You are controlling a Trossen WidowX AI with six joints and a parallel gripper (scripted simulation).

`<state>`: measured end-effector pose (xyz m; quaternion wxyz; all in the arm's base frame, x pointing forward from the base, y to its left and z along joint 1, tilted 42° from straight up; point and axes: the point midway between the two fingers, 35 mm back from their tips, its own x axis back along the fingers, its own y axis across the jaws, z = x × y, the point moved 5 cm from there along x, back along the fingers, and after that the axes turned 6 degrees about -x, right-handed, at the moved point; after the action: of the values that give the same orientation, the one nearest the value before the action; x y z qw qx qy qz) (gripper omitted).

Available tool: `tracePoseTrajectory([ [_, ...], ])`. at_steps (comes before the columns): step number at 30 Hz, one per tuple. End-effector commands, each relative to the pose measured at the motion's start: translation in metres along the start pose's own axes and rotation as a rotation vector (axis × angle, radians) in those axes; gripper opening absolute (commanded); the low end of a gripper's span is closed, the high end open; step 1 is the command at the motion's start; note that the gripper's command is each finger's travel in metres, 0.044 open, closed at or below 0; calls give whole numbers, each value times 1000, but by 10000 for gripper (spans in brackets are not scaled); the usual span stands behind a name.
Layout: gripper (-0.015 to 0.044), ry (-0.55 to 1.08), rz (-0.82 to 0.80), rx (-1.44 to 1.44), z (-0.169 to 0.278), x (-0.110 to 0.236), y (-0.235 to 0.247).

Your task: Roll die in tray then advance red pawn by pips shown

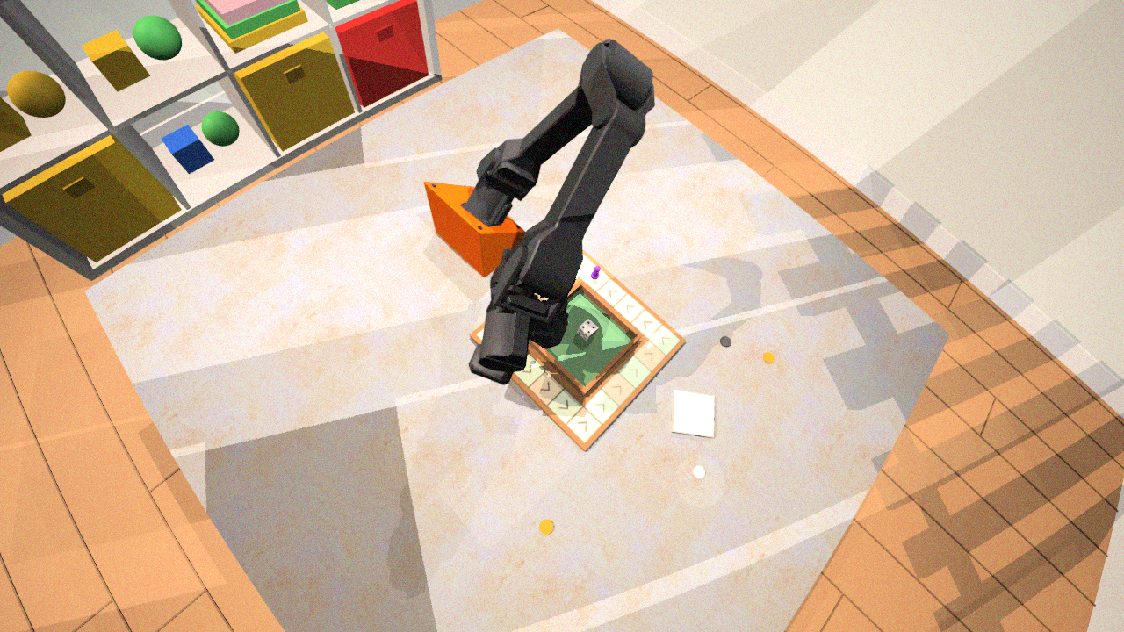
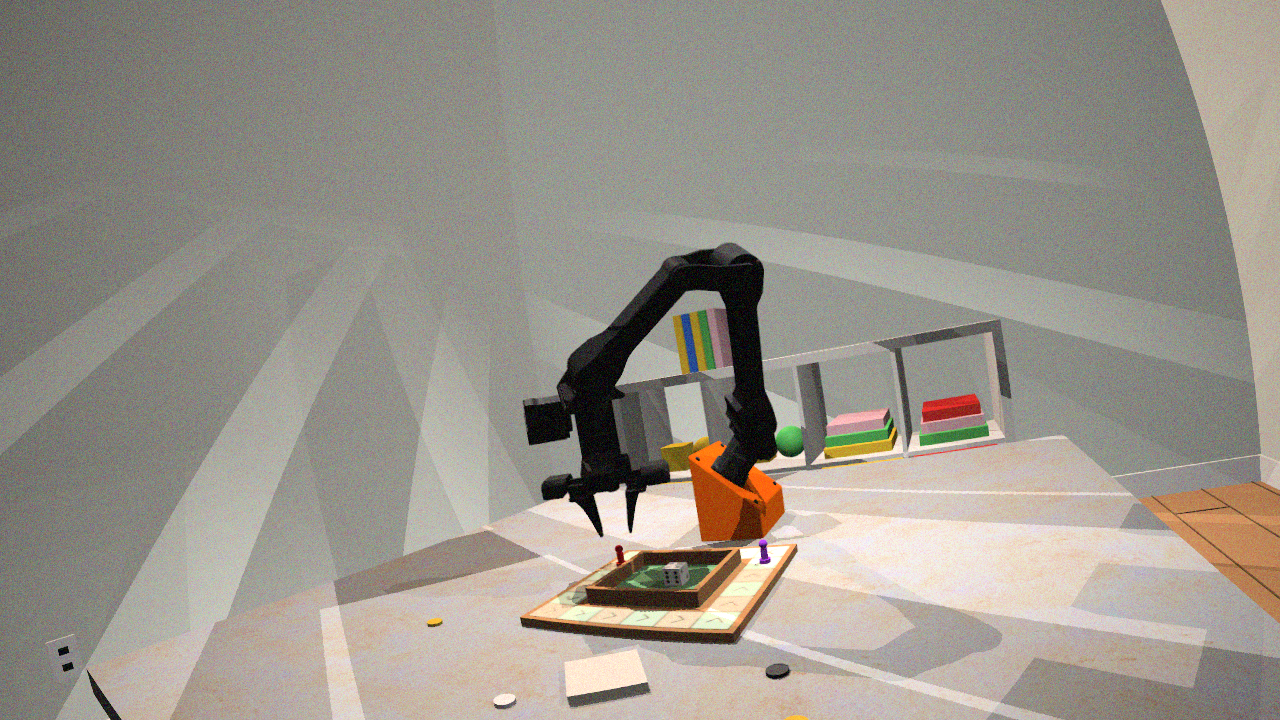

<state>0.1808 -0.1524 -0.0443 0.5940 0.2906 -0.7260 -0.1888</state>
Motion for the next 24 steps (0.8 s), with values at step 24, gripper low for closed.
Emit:
tracePoseTrajectory([
  [24, 200, -6, -1, -4, -1, -41, 0],
])
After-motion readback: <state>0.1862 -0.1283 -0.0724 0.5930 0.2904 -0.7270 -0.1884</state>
